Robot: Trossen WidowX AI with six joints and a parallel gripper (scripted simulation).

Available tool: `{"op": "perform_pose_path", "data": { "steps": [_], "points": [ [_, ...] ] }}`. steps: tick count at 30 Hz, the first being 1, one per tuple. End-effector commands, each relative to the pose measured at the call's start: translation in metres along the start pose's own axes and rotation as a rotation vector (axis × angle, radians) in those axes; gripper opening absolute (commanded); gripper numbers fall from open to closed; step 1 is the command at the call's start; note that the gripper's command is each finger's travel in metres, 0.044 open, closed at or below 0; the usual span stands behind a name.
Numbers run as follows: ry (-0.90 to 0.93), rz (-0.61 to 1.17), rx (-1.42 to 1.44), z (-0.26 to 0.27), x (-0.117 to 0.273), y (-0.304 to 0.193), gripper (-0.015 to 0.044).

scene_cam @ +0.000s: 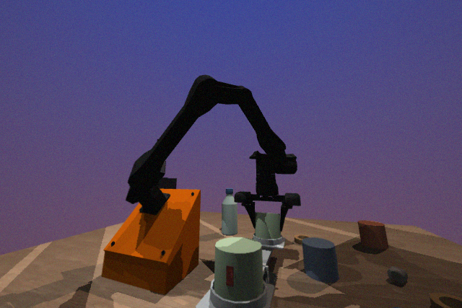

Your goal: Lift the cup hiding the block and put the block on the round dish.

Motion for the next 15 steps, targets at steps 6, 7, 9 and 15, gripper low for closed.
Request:
{"op": "perform_pose_path", "data": {
  "steps": [6, 7, 9, 15],
  "points": [
    [-0.011, -0.012, -0.007, -0.004, 0.016, 0.003, 0.0],
    [-0.011, -0.012, -0.007, -0.004, 0.017, 0.003, 0.0],
    [-0.011, -0.012, -0.007, -0.004, 0.02, 0.003, 0.0],
    [-0.011, -0.013, -0.006, -0.005, 0.027, 0.003, 0.0]
  ]
}}
Point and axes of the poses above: the point midway between the two fingers, 35 mm back from their tips, its own x axis back along the fingers, its own z axis across the jaws, y = z × x, the point moved 2 cm from there along x, back along the fingers, and after that the axes turned 3 degrees about x, right-handed, at the moved point
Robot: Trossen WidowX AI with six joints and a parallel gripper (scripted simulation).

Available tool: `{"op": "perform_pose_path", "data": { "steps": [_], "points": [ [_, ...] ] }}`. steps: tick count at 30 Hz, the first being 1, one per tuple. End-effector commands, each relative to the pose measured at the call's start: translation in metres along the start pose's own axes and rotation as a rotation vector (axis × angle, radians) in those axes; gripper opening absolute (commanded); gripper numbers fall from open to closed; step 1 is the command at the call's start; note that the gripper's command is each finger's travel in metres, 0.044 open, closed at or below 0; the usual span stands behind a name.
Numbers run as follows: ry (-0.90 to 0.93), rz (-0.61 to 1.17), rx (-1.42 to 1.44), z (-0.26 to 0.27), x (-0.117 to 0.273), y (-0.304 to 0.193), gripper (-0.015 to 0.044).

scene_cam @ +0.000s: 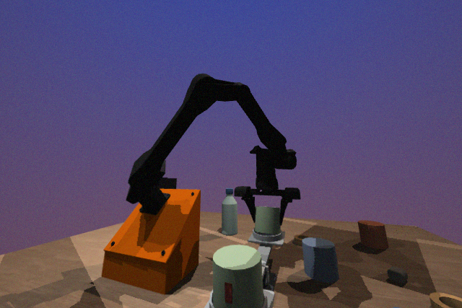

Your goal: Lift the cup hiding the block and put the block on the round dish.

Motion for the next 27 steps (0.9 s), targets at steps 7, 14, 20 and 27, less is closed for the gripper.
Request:
{"op": "perform_pose_path", "data": {
  "steps": [7, 14, 20, 27],
  "points": [
    [-0.015, -0.021, -0.008, -0.004, 0.019, 0.005, 0.0],
    [-0.015, -0.022, -0.008, -0.004, 0.028, 0.005, 0.0],
    [-0.015, -0.022, -0.008, -0.003, 0.036, 0.005, 0.0],
    [-0.015, -0.022, -0.008, -0.003, 0.045, 0.004, 0.0]
  ]
}}
Point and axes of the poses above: the point midway between the two fingers, 35 mm back from their tips, its own x axis back along the fingers, its own z axis across the jaws, y = z × x, the point moved 2 cm from there along x, back along the fingers, and after that the axes turned 3 degrees about x, right-handed, at the moved point
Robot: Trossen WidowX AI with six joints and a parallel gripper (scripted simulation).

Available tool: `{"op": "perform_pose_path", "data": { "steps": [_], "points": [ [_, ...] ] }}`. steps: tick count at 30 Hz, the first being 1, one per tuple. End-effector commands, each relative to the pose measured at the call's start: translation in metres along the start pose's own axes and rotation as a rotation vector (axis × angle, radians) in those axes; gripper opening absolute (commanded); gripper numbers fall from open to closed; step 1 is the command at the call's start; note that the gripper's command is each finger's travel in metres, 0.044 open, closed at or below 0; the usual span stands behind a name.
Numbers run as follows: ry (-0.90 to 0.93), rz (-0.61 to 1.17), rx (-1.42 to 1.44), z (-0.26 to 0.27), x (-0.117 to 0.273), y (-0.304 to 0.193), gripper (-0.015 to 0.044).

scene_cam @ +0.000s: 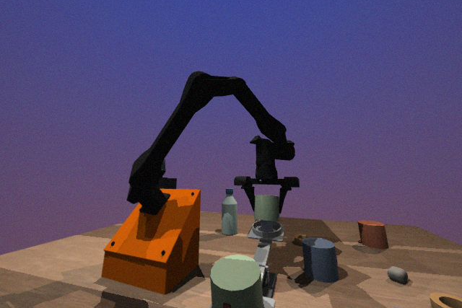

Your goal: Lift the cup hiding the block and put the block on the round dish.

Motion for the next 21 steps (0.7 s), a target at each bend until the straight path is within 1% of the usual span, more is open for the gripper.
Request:
{"op": "perform_pose_path", "data": {
  "steps": [1, 21],
  "points": [
    [-0.019, -0.029, -0.009, -0.003, 0.014, 0.006, 0.0],
    [-0.018, -0.028, -0.009, 0.0, 0.04, 0.004, 0.0]
  ]
}}
Point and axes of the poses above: the point midway between the two fingers, 35 mm back from their tips, its own x axis back along the fingers, its own z axis across the jaws, y = z × x, the point moved 2 cm from there along x, back along the fingers, and after that the axes turned 3 degrees about x, right-handed, at the moved point
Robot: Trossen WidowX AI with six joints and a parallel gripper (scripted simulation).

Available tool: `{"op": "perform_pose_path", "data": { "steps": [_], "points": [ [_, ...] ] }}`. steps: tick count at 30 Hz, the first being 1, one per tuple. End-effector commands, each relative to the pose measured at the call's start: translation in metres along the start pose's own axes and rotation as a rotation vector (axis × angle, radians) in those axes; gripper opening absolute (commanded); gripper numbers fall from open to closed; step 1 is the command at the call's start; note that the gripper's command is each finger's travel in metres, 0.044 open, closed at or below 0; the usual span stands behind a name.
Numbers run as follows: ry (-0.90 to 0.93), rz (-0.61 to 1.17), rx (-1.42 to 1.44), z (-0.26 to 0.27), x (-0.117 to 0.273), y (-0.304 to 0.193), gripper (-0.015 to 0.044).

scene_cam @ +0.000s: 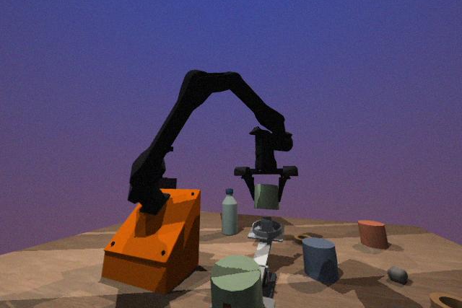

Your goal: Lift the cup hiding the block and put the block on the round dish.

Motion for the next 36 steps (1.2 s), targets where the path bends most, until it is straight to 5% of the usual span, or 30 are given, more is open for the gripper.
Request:
{"op": "perform_pose_path", "data": {
  "steps": [1, 36],
  "points": [
    [-0.011, -0.013, -0.006, -0.001, 0.011, 0.002, 0.0],
    [0.0, 0.002, 0.0, 0.003, 0.022, -0.002, 0.0]
  ]
}}
Point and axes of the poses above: the point midway between the two fingers, 35 mm back from their tips, its own x axis back along the fingers, its own z axis across the jaws, y = z × x, the point moved 2 cm from there along x, back along the fingers, and after that the axes turned 3 degrees about x, right-handed, at the moved point
